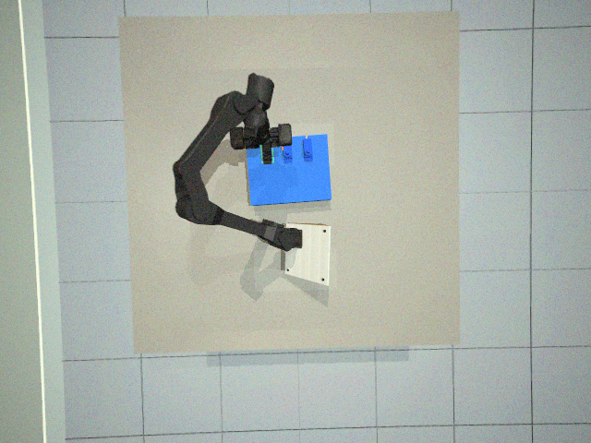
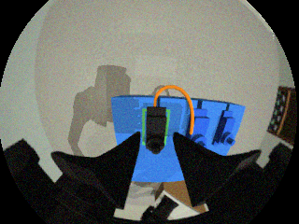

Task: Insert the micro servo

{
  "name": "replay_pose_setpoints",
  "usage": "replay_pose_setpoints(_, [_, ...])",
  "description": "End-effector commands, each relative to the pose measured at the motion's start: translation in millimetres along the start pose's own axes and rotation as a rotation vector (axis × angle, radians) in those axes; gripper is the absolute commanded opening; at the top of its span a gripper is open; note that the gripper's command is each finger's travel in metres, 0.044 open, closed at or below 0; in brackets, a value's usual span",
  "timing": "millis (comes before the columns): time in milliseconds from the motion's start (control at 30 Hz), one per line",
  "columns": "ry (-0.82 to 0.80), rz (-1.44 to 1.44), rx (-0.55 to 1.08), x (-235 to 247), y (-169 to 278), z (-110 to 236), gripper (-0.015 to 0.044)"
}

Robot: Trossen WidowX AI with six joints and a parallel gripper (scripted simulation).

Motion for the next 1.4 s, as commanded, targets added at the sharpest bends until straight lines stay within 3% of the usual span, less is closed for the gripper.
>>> replay_pose_setpoints(0, [0.005,-0.003,0.002,-0.2,12.8,10.8,0.0266])
replay_pose_setpoints(233, [0.006,-0.004,0.012,15.3,95.1,62.9,0.0440])
replay_pose_setpoints(533, [0.006,-0.005,0.009,18.8,104.6,68.2,0.0440])
replay_pose_setpoints(800, [0.104,-0.031,-0.081,24.4,105.1,105.5,0.0440])
replay_pose_setpoints(1367, [0.104,-0.031,-0.081,24.4,105.1,105.5,0.0440])
Point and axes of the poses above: the point midway between the two fingers, 35 mm back from their tips, its own z axis back along the fingers, its own x axis across the jaws, y = z × x, the point moved 7 cm from there along z, back along the fingers, and after that the axes turned 11 degrees about z, right-handed, at the moved point
